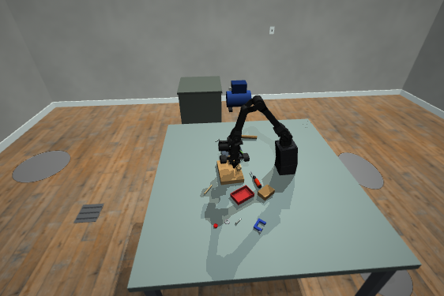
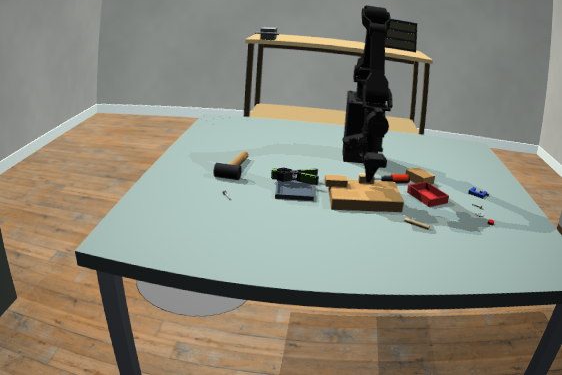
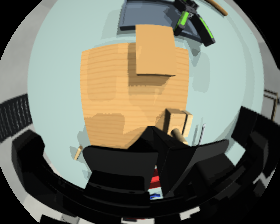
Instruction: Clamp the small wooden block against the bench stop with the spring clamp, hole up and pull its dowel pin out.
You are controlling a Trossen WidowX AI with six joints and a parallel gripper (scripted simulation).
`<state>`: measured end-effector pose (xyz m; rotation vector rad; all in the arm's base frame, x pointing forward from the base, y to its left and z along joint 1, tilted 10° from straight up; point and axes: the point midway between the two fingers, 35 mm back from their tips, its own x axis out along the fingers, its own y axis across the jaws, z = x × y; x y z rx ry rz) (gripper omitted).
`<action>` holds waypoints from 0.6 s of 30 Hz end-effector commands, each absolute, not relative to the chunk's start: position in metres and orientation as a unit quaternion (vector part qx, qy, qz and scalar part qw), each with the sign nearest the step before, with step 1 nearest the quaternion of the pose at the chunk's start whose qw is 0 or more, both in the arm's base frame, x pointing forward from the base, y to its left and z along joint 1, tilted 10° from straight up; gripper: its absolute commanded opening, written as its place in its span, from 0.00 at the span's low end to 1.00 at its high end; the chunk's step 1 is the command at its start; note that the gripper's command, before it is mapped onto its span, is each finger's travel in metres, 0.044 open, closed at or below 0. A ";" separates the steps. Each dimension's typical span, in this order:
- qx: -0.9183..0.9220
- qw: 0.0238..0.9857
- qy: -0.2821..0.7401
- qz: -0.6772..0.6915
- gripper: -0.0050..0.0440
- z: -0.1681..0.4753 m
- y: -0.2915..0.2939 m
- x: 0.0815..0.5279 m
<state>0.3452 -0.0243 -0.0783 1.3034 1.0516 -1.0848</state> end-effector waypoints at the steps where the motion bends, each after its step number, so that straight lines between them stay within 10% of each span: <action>1: 0.549 0.542 0.443 -0.457 0.10 -0.079 -0.024 0.344; 18: 0.547 0.541 0.444 -0.459 0.10 -0.057 -0.024 0.341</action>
